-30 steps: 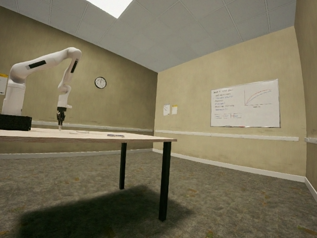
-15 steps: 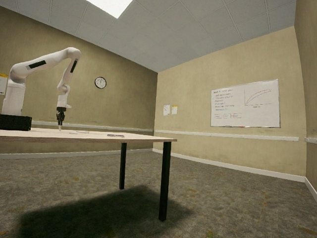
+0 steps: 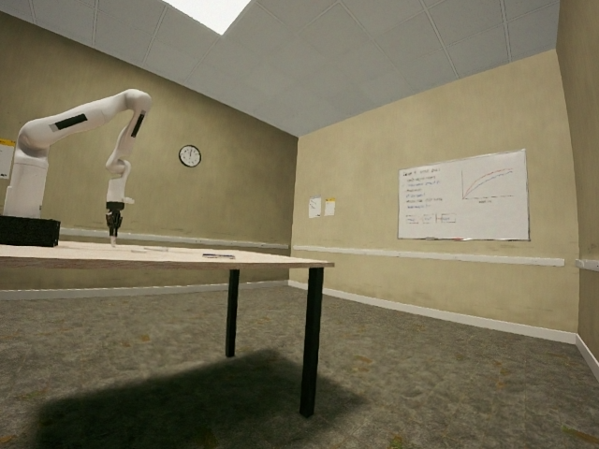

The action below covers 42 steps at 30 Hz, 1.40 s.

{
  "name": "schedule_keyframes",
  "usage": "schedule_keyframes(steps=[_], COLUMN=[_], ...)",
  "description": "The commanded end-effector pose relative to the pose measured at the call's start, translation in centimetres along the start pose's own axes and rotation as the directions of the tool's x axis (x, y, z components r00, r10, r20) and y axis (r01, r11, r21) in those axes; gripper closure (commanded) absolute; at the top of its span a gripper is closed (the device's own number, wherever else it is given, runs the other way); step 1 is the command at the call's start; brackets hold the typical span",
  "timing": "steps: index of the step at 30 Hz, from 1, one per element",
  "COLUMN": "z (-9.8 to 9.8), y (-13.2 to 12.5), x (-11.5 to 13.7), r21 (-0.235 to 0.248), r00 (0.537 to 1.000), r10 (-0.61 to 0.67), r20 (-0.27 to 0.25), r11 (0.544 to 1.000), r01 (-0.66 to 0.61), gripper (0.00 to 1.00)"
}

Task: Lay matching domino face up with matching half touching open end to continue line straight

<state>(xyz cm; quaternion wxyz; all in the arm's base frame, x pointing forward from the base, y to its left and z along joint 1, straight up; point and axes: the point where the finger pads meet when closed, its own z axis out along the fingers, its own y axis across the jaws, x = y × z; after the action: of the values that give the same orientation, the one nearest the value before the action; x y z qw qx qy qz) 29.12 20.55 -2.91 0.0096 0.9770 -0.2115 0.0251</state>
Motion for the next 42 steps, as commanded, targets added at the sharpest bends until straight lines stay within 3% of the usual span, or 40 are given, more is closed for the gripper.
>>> schedule_keyframes(steps=[1, 42], z=[-0.04, -0.06], y=[-0.03, -0.03], x=[-0.01, -0.51], r21=[0.001, 0.001], r00=[1.000, 0.997], r10=[0.000, 0.000], r20=[-0.005, -0.082], r11=[1.000, 1.000], r01=[0.000, 0.000], gripper=[0.66, 0.66])
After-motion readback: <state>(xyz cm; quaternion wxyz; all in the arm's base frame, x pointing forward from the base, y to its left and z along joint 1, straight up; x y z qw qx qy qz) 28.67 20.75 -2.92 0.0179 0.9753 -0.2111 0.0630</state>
